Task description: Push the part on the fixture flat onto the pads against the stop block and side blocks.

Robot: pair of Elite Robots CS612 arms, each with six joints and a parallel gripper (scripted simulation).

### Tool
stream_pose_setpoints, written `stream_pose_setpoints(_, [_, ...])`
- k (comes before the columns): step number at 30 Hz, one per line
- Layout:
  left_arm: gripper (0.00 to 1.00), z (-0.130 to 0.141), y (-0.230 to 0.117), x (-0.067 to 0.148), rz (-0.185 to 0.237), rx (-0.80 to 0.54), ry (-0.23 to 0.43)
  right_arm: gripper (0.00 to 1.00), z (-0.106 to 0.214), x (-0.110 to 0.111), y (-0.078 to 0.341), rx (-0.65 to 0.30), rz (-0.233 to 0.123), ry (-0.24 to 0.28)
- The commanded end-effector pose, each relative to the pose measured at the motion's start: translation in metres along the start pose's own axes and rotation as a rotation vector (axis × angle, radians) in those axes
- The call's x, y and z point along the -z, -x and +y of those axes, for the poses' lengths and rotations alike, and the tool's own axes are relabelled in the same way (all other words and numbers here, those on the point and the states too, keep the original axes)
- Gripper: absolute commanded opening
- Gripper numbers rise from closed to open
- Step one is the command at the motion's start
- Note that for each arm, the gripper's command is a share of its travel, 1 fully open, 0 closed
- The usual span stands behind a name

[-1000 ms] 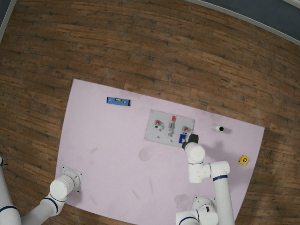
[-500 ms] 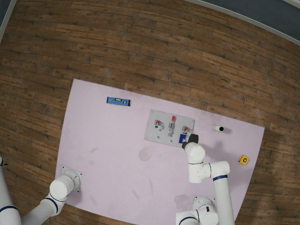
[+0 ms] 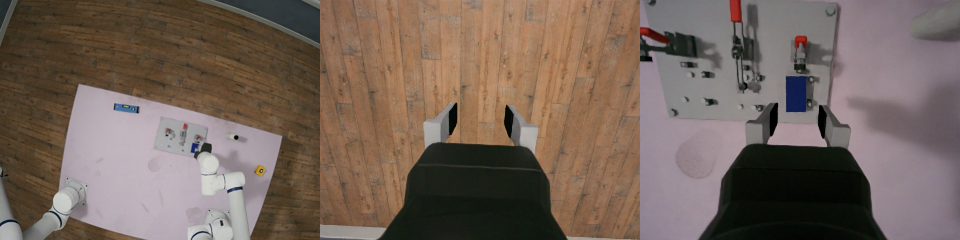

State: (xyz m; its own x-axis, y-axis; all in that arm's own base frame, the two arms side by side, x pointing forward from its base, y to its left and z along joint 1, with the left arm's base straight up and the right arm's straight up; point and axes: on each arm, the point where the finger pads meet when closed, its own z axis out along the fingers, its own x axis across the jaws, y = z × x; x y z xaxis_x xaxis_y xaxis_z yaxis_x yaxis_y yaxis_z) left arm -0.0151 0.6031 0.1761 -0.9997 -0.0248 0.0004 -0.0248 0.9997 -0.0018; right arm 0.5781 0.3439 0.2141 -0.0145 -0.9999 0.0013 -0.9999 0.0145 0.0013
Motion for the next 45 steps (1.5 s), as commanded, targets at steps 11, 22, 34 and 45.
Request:
stream_pose_setpoints(11, [1.0, 0.0007, 0.0002, 0.0009, 0.0, 0.0, 0.002, 0.87, -0.0005, 0.0009, 0.0003, 0.0, -0.001, -0.001])
stream_pose_setpoints(22, [1.0, 0.0007, 0.0002, 0.0009, 0.0, 0.0, 0.002, 0.87, -0.0005, 0.0009, 0.0002, 0.0, -0.001, -0.002])
stream_pose_setpoints(34, [1.0, 0.0007, 0.0002, 0.0009, 0.0, 0.0, 0.002, 0.87, -0.0006, 0.001, 0.0002, 0.0, -0.001, -0.002])
stream_pose_setpoints(45, [1.0, 0.0007, 0.0002, 0.0009, 0.0, 0.0, 0.002, 0.0, -0.0006, 0.001, 0.0002, 0.0, -0.001, -0.002])
